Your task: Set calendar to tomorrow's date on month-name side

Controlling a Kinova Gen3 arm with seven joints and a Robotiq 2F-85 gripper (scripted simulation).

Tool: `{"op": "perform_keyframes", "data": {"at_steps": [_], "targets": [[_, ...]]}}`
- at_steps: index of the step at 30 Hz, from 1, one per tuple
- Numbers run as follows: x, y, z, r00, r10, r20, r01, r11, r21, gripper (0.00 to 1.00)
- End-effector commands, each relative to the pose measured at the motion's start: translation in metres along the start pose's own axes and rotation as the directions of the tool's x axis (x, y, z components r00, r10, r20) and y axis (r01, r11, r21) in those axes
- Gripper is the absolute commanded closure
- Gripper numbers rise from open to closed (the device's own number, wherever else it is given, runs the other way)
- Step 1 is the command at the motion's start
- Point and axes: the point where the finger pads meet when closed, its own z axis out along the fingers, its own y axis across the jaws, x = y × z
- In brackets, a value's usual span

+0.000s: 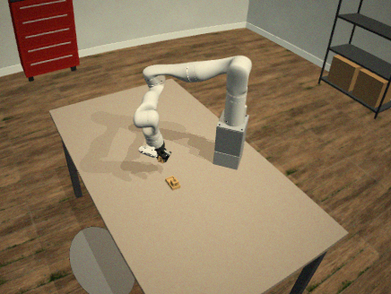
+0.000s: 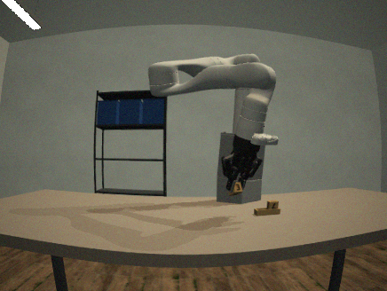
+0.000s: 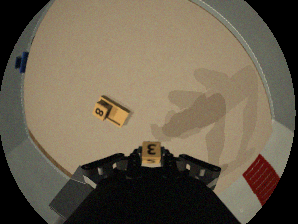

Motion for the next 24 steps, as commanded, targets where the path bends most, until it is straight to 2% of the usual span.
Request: {"op": "perform_keyframes", "data": {"at_steps": [1,7,18,24], "targets": [[-0.0077,0.003,0.001,1.0,0.013,-0.013,-0.013,1.0,0.008,0.74],[-0.0085,0.0019,-0.0012,0.995,0.013,-0.104,-0.013,1.0,0.007,0.74],[-0.0091,0.0021,-0.0004,0.99,0.014,-0.137,-0.013,1.0,0.008,0.74],[-0.0108,0.0029,0.0024,0.968,0.014,-0.251,-0.012,1.0,0.011,0.74]]}}
